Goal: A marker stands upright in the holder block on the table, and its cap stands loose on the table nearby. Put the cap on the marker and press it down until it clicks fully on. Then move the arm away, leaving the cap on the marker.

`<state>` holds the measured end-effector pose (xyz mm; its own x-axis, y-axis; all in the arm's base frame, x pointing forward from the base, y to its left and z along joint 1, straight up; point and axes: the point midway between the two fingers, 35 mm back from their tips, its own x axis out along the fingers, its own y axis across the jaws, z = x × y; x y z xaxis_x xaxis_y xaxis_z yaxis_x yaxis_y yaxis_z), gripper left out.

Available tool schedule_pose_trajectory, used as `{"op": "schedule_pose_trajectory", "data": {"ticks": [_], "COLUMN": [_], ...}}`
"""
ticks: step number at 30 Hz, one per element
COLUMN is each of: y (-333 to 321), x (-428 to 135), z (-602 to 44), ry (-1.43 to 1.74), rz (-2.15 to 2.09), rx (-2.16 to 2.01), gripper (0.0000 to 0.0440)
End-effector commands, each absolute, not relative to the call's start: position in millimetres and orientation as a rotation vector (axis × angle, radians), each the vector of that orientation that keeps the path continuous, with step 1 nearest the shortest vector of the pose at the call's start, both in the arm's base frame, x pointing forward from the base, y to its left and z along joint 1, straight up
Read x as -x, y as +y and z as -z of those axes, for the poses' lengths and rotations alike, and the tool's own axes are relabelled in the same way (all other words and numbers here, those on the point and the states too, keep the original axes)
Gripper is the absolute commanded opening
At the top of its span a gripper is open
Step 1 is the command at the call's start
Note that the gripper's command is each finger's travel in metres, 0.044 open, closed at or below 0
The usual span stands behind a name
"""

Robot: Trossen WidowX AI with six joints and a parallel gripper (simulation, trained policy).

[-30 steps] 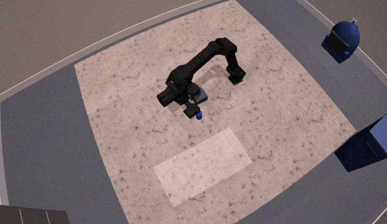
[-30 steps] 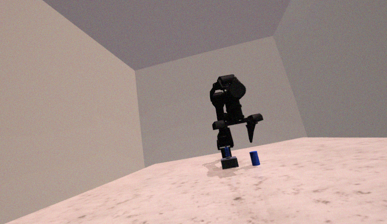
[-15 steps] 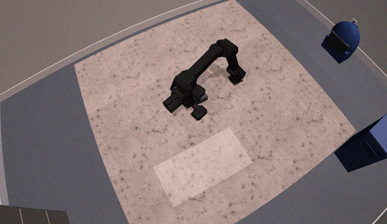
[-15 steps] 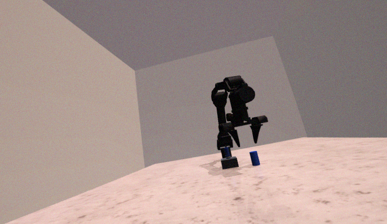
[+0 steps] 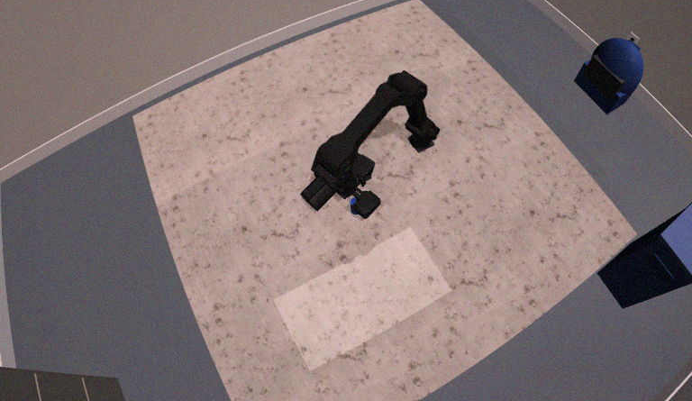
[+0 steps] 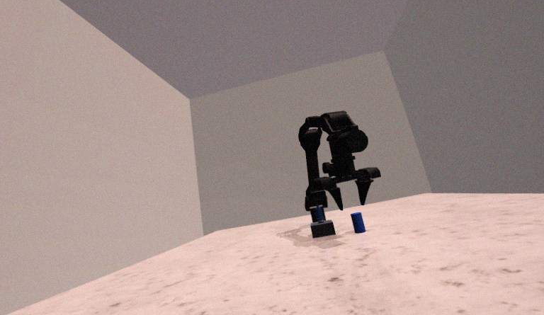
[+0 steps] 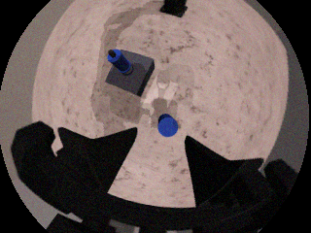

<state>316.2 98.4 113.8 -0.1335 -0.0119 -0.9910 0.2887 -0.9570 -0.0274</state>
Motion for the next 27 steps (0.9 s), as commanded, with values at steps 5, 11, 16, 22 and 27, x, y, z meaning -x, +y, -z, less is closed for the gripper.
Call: {"op": "schedule_pose_trajectory", "data": {"ticks": [5,11,16,22,27], "y": [102,104,104,104,103], "x": [-309,-305,-303,-300,-299], "z": [-100,-87,-75,-65,-61], "ry": [0.344,0.369,0.39,0.404,0.411], "rz": [2.218,2.222,2.22,2.2,2.177], "rx": [-1.868,-1.832,-1.804,-1.78,-1.772], "gripper": [0.0304,0.0293,0.0281,0.0266,0.0212]}}
